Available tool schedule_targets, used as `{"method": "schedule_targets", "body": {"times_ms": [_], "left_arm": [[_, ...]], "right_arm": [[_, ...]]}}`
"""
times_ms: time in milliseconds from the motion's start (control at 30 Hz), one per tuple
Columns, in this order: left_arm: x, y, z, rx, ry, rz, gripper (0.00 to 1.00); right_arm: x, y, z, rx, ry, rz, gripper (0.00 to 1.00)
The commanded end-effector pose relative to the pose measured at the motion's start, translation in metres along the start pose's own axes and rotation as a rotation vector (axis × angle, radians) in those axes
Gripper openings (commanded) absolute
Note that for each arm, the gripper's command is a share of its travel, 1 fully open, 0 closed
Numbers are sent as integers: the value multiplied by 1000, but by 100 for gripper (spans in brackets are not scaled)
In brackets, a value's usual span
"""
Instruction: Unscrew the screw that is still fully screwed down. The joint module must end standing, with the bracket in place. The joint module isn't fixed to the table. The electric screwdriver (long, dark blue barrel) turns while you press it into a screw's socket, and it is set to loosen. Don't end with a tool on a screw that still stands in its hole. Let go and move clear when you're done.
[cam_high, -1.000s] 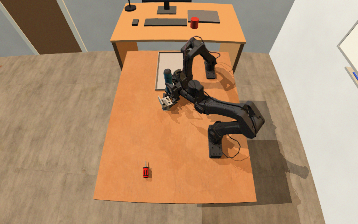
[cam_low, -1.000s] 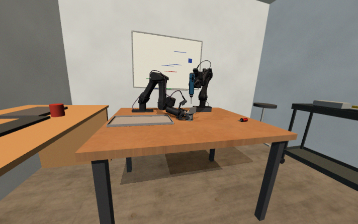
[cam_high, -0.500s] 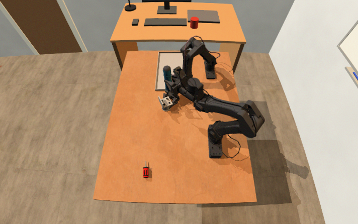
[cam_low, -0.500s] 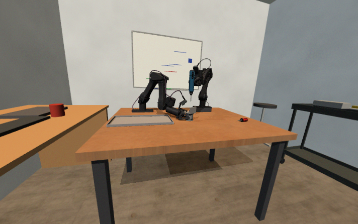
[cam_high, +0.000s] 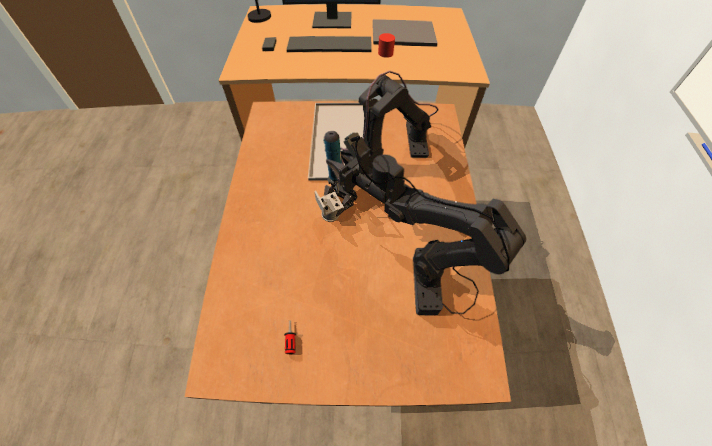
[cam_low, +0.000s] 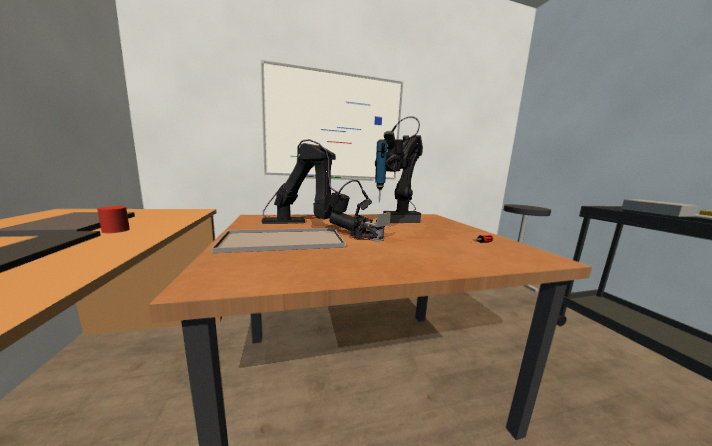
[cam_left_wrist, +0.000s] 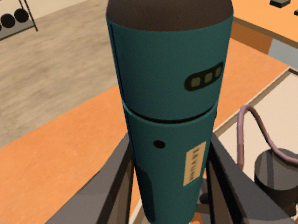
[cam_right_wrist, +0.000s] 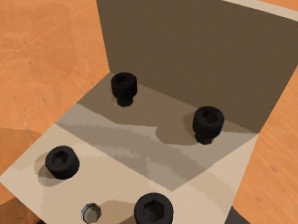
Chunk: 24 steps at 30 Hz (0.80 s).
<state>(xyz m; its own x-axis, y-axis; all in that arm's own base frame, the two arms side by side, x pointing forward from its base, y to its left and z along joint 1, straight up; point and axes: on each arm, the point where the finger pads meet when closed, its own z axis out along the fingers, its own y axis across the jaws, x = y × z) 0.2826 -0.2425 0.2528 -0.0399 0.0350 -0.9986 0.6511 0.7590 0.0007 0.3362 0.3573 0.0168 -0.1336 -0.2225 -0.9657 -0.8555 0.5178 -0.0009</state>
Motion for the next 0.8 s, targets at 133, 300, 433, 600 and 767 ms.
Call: {"method": "schedule_targets", "body": {"times_ms": [133,300,433,600,767], "left_arm": [[-69,3,4,-3,-199,1,42],[-72,3,4,-4,-204,1,42],[-74,3,4,-5,-208,1,42],[-74,3,4,-5,-208,1,42],[-77,4,4,-6,-208,0,42]], "right_arm": [[16,6,-2,-13,44,20,59],[16,6,-2,-13,44,20,59],[16,6,-2,-13,44,20,59],[16,6,-2,-13,44,20,59],[16,6,-2,-13,44,20,59]]}}
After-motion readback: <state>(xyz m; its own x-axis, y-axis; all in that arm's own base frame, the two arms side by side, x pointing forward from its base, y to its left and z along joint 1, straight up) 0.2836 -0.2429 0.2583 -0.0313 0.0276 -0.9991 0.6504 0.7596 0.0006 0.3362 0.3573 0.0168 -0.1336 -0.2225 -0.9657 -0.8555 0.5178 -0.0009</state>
